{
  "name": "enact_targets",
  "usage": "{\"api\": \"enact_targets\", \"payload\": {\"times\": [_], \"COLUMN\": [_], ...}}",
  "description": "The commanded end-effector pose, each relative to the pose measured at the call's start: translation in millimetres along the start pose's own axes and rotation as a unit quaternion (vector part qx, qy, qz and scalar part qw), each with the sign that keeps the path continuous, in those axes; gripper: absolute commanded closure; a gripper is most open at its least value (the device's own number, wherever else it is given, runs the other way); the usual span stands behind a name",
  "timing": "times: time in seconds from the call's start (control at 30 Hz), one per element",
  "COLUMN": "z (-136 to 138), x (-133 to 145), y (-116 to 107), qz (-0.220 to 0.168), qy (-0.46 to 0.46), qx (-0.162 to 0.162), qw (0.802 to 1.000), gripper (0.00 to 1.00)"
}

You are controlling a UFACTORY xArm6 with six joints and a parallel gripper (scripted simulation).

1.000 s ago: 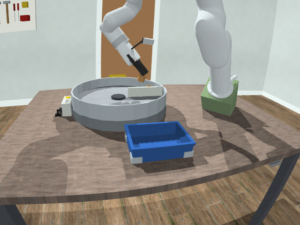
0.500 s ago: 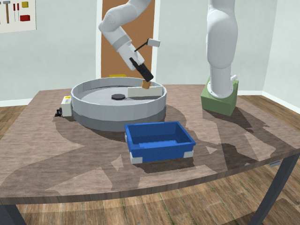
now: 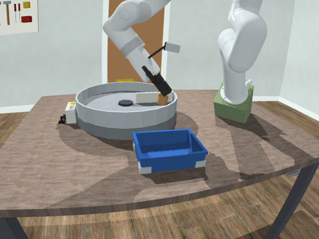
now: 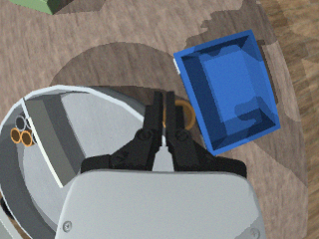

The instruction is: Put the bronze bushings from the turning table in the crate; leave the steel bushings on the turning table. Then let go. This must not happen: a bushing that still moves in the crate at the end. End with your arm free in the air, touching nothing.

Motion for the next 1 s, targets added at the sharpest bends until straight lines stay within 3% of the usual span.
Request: {"api": "enact_targets", "payload": {"times": [0.0, 0.43, 0.97], "z": [41, 99, 104], "x": [2, 1, 1], "y": [7, 20, 21], "qz": [-0.003, -0.003, -0.003], "qy": [0.001, 0.001, 0.001], "qx": [-0.003, -0.003, -0.003], "qw": [1.000, 1.000, 1.000], "gripper": [1.00, 1.00, 1.00]}}
Point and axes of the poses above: the point where the finger pads meet when closed, its own y axis out along the fingers, its own z axis across the jaws, x = y × z, the point moved 1 cm from there along -y, back along the fingers, and after that the axes turned 14 degrees about -y, right-handed, at the moved point
